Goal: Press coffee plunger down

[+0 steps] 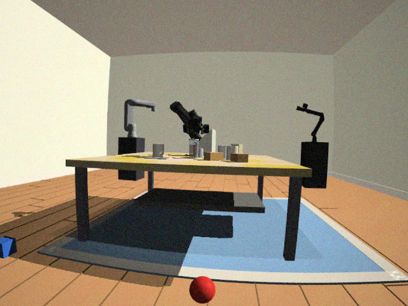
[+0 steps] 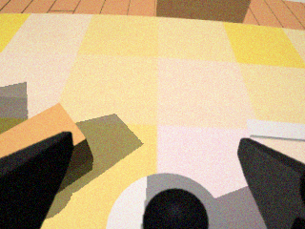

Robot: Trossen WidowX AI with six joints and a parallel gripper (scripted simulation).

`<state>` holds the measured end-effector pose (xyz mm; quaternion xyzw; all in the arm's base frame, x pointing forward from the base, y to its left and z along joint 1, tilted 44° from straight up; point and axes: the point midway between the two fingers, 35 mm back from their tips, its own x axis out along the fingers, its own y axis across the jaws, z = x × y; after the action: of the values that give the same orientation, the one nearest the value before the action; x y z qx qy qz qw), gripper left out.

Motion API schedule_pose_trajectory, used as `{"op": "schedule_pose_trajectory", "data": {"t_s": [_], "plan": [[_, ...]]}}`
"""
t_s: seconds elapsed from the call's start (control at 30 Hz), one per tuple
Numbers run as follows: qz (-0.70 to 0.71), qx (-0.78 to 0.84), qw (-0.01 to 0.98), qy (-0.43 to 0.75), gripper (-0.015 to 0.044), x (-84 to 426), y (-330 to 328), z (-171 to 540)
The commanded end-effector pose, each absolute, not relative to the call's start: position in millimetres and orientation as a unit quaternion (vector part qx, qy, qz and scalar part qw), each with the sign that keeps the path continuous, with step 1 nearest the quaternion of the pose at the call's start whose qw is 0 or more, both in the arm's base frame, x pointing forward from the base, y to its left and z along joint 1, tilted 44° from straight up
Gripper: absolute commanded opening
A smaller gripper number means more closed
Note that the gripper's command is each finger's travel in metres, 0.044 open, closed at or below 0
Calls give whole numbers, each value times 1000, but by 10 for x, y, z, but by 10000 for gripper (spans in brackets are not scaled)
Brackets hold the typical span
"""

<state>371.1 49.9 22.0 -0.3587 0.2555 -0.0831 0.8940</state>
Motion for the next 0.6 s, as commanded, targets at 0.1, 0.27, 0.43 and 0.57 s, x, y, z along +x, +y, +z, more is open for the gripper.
{"op": "schedule_pose_trajectory", "data": {"t_s": [0.1,0.27,0.43,0.57], "plan": [[-85,-355,895,258,440,3568,829,622],[-85,-358,893,258,440,3434,955,824],[-85,-358,893,258,440,3435,954,817],[-85,-358,893,258,440,3435,954,817]]}}
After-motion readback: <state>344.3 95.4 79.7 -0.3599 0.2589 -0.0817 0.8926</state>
